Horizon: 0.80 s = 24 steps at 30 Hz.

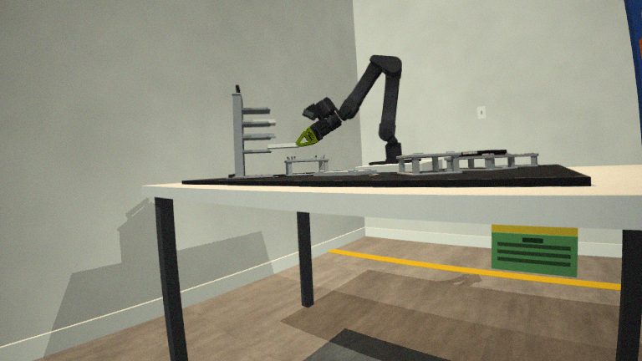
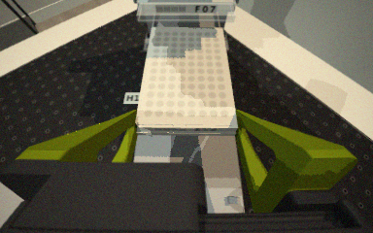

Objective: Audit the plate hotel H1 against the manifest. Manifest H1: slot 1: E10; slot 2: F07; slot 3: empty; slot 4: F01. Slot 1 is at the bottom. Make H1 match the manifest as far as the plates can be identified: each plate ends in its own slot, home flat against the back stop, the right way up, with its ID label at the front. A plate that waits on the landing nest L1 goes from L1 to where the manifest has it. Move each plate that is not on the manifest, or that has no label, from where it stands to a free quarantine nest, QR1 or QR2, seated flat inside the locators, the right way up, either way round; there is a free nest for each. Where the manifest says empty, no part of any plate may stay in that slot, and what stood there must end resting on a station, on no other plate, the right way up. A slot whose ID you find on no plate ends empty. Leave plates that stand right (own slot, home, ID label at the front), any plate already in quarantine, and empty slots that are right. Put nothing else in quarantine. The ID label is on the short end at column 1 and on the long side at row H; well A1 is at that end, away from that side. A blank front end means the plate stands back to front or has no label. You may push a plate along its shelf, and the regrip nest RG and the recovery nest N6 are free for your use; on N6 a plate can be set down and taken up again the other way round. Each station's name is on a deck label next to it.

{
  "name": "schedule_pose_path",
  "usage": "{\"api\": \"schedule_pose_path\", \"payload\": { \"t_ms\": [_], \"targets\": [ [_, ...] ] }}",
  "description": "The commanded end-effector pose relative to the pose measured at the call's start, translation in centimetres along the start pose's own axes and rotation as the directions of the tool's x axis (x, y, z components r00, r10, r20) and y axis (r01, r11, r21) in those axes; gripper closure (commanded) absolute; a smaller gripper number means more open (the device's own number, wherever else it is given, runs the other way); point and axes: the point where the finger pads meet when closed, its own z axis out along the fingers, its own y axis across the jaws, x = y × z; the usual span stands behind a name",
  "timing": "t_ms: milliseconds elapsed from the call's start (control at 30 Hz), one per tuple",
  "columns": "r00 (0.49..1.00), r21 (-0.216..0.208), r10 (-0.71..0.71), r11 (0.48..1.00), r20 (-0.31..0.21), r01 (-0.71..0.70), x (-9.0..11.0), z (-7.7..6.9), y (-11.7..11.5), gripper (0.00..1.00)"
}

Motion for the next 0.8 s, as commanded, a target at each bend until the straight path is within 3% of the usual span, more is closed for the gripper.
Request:
{"api": "schedule_pose_path", "payload": {
  "t_ms": [0, 767],
  "targets": [
    [1.000, 0.002, -0.005, 1.000, 0.013, 0.005, -0.5, 0.1, -0.1, 0.14],
    [1.000, 0.002, -0.005, 1.000, 0.013, 0.005, -1.0, 1.4, -0.1, 0.14]
  ]
}}
